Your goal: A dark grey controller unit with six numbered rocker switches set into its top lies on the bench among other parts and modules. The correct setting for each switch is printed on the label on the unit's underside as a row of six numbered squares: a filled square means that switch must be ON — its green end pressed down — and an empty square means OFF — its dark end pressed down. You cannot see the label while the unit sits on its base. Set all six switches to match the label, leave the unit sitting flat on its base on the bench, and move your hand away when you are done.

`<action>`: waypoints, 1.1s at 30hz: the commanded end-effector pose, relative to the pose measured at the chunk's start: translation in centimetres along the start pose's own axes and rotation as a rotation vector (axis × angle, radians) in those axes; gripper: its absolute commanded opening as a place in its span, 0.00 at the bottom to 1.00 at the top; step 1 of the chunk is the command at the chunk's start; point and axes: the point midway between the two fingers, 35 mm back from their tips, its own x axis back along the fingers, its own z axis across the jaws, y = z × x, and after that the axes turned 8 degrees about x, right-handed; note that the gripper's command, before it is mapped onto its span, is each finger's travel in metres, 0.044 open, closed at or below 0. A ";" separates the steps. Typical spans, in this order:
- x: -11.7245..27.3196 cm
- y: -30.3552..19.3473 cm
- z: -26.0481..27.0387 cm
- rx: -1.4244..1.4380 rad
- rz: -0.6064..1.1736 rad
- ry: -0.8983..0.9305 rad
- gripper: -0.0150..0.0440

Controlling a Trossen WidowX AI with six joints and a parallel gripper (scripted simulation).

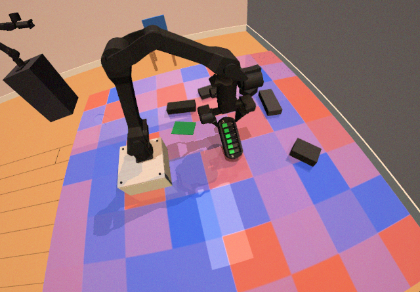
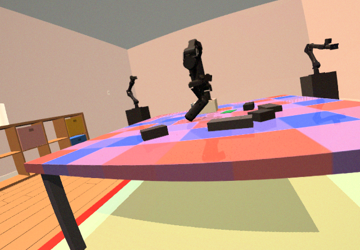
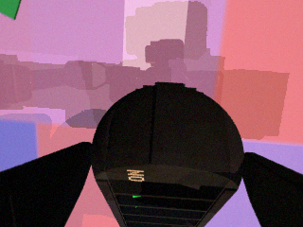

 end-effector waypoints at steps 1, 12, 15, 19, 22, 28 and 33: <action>0.5 -0.6 0.0 -0.002 0.001 -0.009 0.82; 0.9 -1.4 0.1 -0.002 -0.022 -0.012 0.82; 1.1 -1.6 0.1 -0.002 -0.028 -0.013 0.82; 1.2 -1.9 0.2 -0.002 -0.036 -0.014 0.82; 1.3 -2.2 0.2 -0.002 -0.042 -0.015 0.82; 1.5 -2.6 0.3 -0.002 -0.054 -0.016 0.82; 1.7 -3.0 0.3 -0.002 -0.065 -0.018 0.82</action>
